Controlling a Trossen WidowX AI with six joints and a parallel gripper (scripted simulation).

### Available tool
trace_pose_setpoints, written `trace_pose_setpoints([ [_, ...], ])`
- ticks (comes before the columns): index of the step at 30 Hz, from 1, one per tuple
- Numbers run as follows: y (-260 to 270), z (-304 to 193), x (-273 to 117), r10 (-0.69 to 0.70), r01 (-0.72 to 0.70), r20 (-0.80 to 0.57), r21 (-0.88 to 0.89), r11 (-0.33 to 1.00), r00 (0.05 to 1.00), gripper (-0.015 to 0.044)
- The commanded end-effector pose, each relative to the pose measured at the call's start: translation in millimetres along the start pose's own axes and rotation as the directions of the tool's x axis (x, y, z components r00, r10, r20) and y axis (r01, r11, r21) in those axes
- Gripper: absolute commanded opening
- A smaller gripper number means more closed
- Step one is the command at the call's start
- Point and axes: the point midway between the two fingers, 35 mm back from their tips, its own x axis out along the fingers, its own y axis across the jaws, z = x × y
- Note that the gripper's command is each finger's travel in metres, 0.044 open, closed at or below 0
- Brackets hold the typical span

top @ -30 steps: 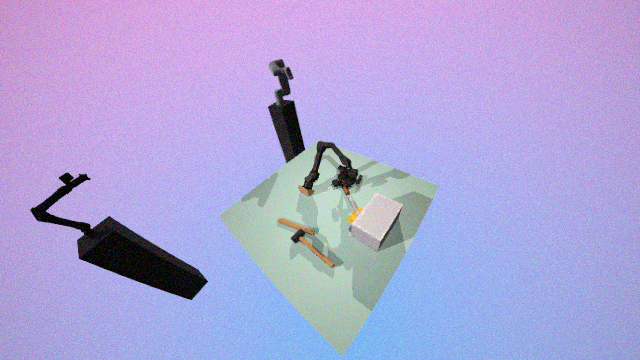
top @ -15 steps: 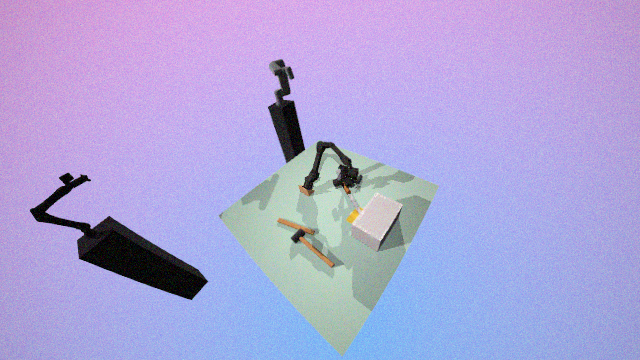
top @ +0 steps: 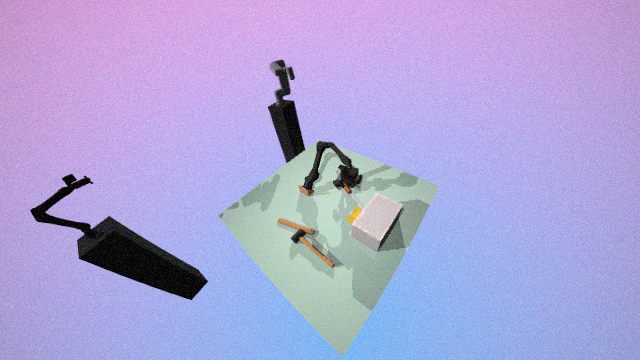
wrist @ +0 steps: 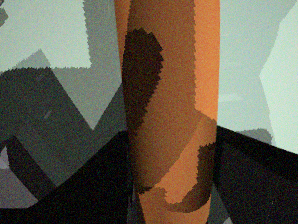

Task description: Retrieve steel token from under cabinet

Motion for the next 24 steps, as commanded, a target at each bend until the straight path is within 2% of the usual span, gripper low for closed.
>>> trace_pose_setpoints([
  [1,1.8,-0.7,-1.8,0.006,-0.006,0.006,-0.041,0.999,1.0,0.0],
  [2,1.7,-0.7,-1.8,0.006,-0.006,0.006,-0.039,0.999,1.0,0.0],
  [9,0.1,-0.1,0.0,0.001,-0.001,0.0,-0.017,1.0,1.0,0.0184],
  [12,0.3,-0.1,-0.1,0.001,-0.001,-0.001,-0.018,1.0,1.0,0.02],
  [15,0.1,-0.1,0.1,0.005,-0.005,0.005,-0.018,1.0,1.0,0.027],
  [24,-1.6,1.1,0.3,0.006,-0.006,0.006,-0.017,1.0,1.0,0.027],
])
